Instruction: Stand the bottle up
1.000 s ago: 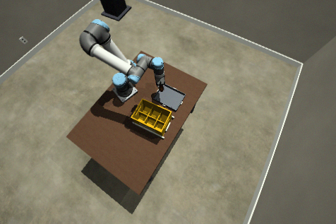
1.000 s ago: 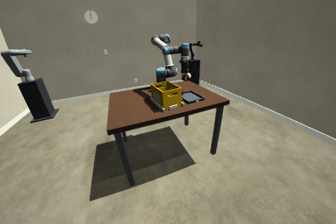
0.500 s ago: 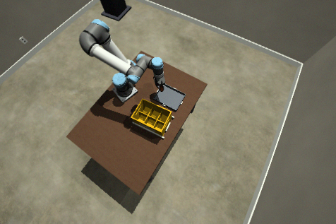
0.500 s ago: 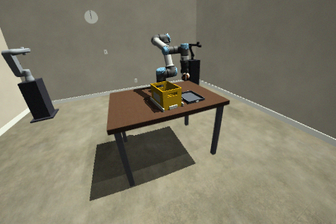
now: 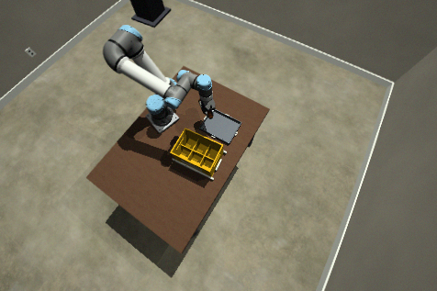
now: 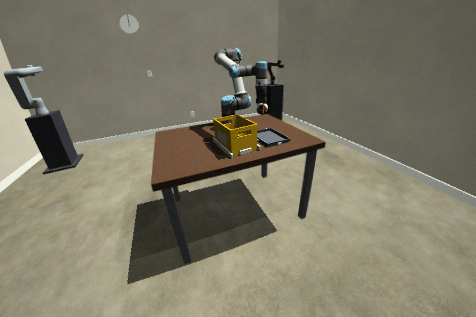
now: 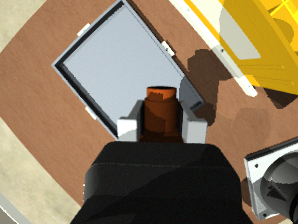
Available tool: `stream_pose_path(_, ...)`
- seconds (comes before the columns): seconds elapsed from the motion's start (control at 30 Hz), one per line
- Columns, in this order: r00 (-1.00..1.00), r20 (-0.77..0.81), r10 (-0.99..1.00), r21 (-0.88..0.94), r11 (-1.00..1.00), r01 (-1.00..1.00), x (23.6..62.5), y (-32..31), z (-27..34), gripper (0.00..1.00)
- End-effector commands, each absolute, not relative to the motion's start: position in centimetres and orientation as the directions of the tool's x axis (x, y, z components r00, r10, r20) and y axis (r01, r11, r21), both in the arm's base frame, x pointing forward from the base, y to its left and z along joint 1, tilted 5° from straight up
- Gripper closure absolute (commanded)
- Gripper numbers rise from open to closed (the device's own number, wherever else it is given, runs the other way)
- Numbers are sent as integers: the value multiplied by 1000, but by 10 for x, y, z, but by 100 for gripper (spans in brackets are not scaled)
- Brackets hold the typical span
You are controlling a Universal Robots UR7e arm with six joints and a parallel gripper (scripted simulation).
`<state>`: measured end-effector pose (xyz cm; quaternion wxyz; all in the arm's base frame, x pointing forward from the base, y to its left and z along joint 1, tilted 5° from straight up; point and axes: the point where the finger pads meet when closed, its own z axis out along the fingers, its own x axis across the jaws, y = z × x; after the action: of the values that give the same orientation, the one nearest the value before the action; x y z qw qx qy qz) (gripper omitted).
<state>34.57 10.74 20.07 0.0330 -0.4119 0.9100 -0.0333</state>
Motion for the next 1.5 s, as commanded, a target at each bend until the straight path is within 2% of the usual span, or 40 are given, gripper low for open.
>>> stream_pose_path(0.0,-658,-33,-752,-88,658,-748,345,107,200,100)
stream_pose_path(1.47,-656,-29,-754,-143,653,-744,344,108,199,100)
